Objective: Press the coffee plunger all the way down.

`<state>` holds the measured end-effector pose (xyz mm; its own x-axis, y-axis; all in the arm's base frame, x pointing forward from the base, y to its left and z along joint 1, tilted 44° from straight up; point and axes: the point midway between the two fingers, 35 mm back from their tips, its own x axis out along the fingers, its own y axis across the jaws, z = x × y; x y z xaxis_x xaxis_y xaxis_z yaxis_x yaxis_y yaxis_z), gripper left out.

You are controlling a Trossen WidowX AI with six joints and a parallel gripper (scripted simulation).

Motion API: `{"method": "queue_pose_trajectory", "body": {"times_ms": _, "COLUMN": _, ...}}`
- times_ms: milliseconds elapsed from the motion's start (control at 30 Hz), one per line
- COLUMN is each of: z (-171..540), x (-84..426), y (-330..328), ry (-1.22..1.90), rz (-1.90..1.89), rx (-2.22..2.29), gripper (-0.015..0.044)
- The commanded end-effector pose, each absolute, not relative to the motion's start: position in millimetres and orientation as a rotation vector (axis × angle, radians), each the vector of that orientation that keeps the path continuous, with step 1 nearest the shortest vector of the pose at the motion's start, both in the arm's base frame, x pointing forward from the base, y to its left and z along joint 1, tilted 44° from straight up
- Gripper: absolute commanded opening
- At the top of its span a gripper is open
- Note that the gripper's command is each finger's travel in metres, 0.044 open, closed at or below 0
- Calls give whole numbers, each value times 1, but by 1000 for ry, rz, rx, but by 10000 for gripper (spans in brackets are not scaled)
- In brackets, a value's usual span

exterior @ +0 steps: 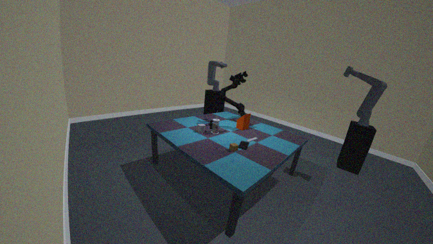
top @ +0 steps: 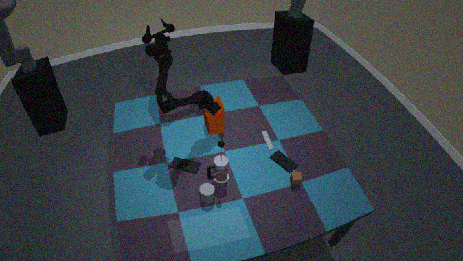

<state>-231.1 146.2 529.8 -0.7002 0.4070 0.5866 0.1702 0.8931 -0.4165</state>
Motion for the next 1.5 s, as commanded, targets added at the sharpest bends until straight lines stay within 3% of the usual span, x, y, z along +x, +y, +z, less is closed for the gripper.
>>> {"method": "queue_pose_trajectory", "body": {"times_ms": 0, "z": 529, "x": -231, "y": 147, "ry": -2343, "rz": 441, "rx": -413, "gripper": 426}}
{"method": "queue_pose_trajectory", "body": {"times_ms": 400, "z": 476, "x": -181, "y": 256, "ry": -2044, "rz": 775, "rx": -848, "gripper": 440}}
{"method": "queue_pose_trajectory", "body": {"times_ms": 867, "z": 377, "x": 2, "y": 357, "ry": -1072, "rz": 948, "rx": -1234, "gripper": 440}}
{"method": "queue_pose_trajectory", "body": {"times_ms": 1167, "z": 312, "x": 142, "y": 335, "ry": -428, "rz": 726, "rx": -1215, "gripper": 440}}
{"method": "queue_pose_trajectory", "body": {"times_ms": 1467, "z": 253, "x": 256, "y": 247, "ry": 80, "rz": 304, "rx": -1025, "gripper": 440}}
